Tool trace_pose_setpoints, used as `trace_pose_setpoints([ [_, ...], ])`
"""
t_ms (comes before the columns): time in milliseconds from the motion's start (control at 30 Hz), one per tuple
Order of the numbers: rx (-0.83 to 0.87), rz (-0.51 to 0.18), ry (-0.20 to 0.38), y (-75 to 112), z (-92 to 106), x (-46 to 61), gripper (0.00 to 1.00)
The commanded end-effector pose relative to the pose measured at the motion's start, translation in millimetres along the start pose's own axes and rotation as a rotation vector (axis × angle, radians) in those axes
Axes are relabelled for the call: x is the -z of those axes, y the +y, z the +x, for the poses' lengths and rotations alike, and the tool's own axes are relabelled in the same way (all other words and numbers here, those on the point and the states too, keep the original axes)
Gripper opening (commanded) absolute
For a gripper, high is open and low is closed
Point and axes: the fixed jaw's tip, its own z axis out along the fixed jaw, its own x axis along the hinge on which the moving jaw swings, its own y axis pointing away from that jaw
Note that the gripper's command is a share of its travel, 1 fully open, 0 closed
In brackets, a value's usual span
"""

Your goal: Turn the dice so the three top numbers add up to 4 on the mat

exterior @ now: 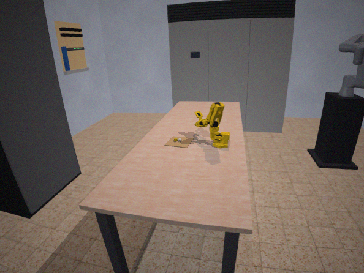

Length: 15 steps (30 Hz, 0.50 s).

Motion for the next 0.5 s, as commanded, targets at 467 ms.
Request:
trace_pose_setpoints([
  [467,-0.014,0.005,-0.029,-1.3,0.7,-2.6,0.0],
])
